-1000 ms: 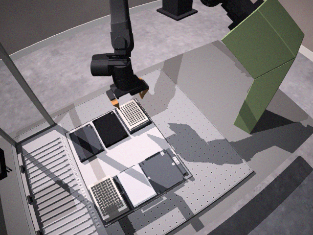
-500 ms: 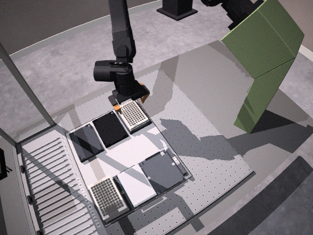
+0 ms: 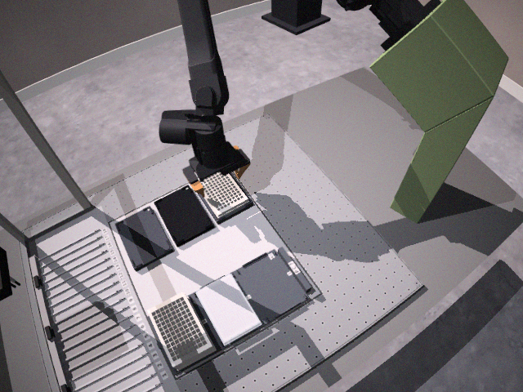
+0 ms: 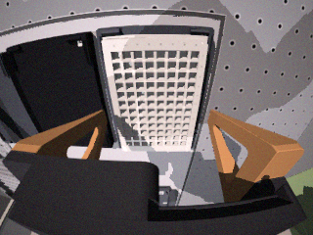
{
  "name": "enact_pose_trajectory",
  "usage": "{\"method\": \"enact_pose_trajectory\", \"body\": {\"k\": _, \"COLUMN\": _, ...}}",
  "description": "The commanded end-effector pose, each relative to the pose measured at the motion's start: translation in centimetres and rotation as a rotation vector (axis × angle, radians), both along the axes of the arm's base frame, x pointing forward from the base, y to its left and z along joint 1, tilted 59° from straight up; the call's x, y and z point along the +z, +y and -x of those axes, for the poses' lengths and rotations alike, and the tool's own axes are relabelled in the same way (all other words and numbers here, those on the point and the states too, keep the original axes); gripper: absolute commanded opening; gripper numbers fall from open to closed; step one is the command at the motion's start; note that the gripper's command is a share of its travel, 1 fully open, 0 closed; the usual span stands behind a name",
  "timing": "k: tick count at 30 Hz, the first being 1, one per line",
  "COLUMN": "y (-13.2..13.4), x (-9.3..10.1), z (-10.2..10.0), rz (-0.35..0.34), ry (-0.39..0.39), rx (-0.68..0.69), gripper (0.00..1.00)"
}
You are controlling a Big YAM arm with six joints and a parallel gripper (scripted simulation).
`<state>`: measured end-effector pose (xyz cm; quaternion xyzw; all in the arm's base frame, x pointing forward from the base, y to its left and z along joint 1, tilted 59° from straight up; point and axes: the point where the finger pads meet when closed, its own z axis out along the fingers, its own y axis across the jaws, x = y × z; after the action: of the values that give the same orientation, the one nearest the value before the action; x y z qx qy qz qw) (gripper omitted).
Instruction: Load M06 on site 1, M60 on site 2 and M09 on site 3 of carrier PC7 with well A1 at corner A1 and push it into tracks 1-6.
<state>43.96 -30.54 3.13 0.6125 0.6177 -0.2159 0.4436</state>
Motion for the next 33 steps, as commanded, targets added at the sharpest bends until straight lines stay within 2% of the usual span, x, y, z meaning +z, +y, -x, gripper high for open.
{"method": "enact_pose_trajectory", "body": {"k": 1, "y": 0.78, "x": 1.13, "z": -0.79, "rz": 0.015, "ry": -0.012, "rx": 0.027, "gripper": 1.00}}
{"method": "enact_pose_trajectory", "body": {"k": 33, "y": 0.77, "x": 1.59, "z": -1.18, "rz": 0.015, "ry": -0.015, "rx": 0.027, "gripper": 1.00}}
